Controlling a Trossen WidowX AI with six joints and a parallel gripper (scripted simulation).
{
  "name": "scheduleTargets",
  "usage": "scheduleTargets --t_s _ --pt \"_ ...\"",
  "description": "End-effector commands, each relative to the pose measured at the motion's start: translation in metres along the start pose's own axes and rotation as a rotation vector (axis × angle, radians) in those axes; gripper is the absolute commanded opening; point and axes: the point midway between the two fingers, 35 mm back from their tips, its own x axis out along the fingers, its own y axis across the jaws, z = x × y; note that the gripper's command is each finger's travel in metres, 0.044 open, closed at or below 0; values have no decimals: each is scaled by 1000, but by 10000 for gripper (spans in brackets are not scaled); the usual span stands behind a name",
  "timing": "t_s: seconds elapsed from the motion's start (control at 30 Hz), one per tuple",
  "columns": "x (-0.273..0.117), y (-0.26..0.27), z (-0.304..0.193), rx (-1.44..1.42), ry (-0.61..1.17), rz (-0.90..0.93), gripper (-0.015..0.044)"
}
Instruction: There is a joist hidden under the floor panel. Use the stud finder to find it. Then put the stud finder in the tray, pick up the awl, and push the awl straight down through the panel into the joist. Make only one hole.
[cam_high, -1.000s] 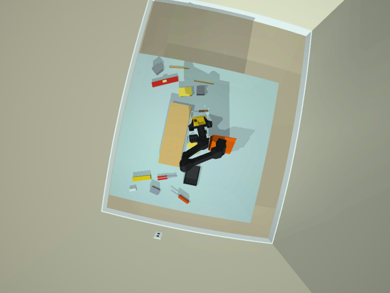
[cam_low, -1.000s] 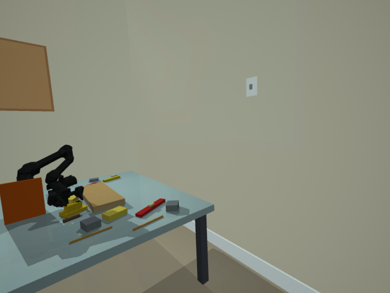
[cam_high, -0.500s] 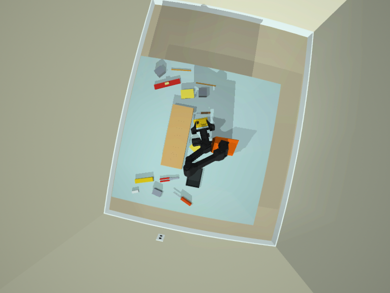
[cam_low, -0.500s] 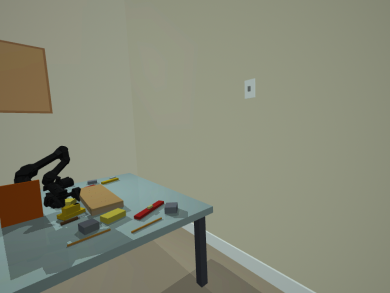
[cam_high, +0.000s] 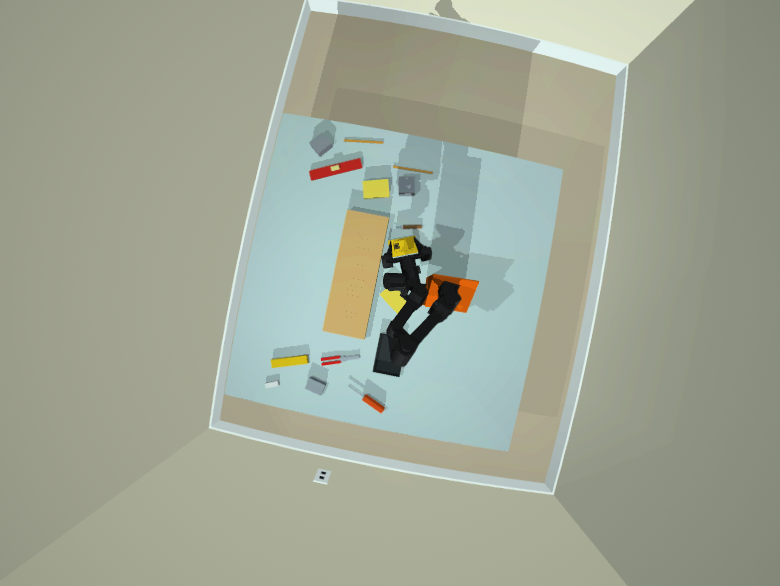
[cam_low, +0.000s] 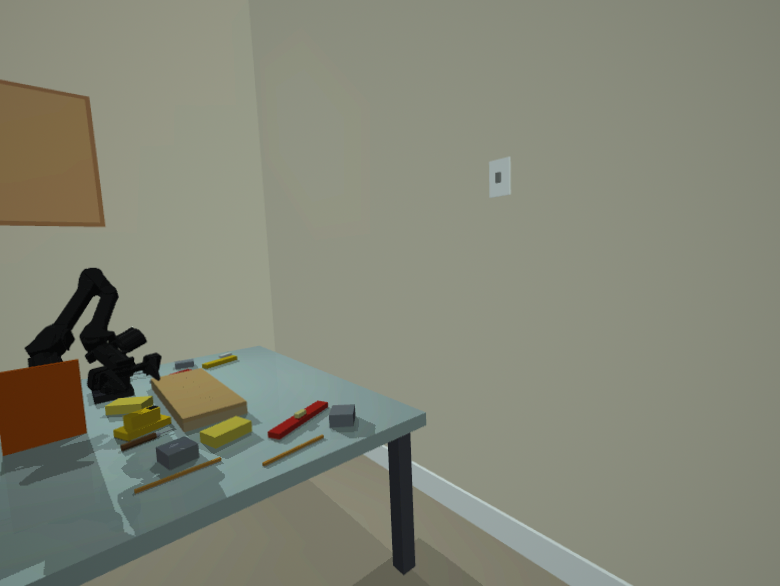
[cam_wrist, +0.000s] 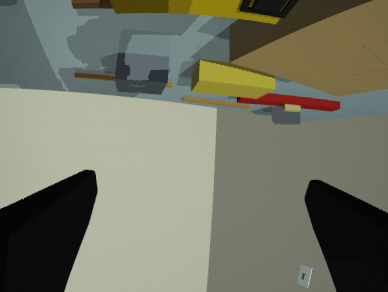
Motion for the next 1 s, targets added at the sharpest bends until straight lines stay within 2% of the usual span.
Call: scheduleTargets --t_s 0.0,0.1,0.3,0.57,0.63,0.97 --pt "-6 4 -9 -14 -7 1 440" --pt "5 3 0 48 -46 27 440" --pt "39 21 31 561 -478 291 440" --pt "39 8 28 1442 -1037 665 440" --pt "38 5 24 1520 -1083 695 440" --pt "38 5 24 1520 -1083 695 440"
